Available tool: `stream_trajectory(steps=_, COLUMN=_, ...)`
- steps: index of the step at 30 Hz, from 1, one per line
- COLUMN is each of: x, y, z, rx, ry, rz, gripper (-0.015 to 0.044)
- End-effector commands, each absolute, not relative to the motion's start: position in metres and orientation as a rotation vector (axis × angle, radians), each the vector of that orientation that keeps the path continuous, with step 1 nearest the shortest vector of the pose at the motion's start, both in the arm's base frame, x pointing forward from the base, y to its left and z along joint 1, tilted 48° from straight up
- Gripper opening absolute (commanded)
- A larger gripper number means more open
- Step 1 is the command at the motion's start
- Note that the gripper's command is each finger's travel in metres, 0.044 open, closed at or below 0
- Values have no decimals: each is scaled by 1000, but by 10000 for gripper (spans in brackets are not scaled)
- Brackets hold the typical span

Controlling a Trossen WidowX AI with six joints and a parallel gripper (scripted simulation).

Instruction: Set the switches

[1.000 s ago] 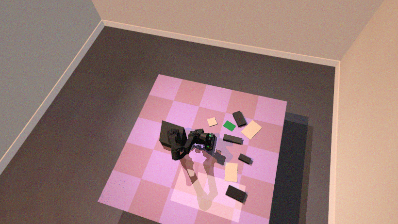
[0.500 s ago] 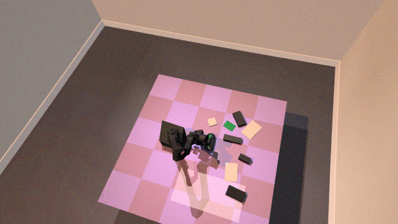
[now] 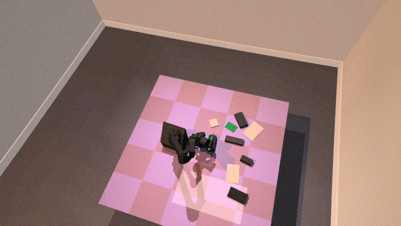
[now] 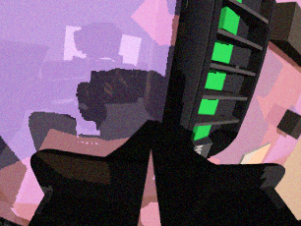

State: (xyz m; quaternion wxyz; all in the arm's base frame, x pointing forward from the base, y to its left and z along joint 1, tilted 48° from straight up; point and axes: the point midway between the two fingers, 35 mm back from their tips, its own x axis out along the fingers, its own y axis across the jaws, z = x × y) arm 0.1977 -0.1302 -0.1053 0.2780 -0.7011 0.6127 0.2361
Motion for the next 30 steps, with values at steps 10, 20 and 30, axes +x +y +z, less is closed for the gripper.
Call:
stream_trajectory(steps=10, x=191, y=-145, z=-118, rx=-1887, ry=1644, rz=640, gripper=0)
stream_trajectory(steps=20, x=191, y=-148, z=-121, rx=-1889, ry=1645, rz=638, gripper=0)
stream_trajectory(steps=30, x=195, y=-149, z=-121, rx=-1889, ry=1645, rz=638, gripper=0)
